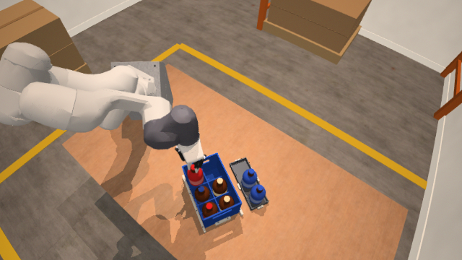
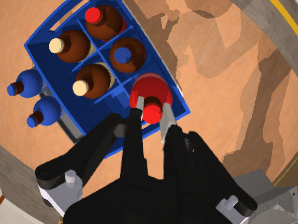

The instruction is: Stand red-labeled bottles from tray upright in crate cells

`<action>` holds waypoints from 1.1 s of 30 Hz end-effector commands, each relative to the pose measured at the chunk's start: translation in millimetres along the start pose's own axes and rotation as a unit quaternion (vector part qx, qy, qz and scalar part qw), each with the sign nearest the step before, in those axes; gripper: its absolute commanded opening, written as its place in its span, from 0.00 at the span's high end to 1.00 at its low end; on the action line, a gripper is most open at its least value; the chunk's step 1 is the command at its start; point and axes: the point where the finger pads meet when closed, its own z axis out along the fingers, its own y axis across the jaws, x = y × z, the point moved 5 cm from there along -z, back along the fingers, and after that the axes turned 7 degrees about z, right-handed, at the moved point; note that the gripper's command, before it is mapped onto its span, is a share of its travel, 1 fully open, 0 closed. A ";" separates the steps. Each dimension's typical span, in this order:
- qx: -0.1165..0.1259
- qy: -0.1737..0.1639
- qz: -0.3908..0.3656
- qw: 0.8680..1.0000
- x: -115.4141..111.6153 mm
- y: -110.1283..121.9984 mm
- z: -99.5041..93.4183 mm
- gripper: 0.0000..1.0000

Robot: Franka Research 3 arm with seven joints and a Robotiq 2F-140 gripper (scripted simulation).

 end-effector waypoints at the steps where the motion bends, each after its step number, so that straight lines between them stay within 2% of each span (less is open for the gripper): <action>1: 0.005 -0.001 0.001 1.000 -0.5 -2.6 -1.3 1.00; 33: 0.005 -0.001 0.001 1.000 -0.5 -2.6 4.6 1.00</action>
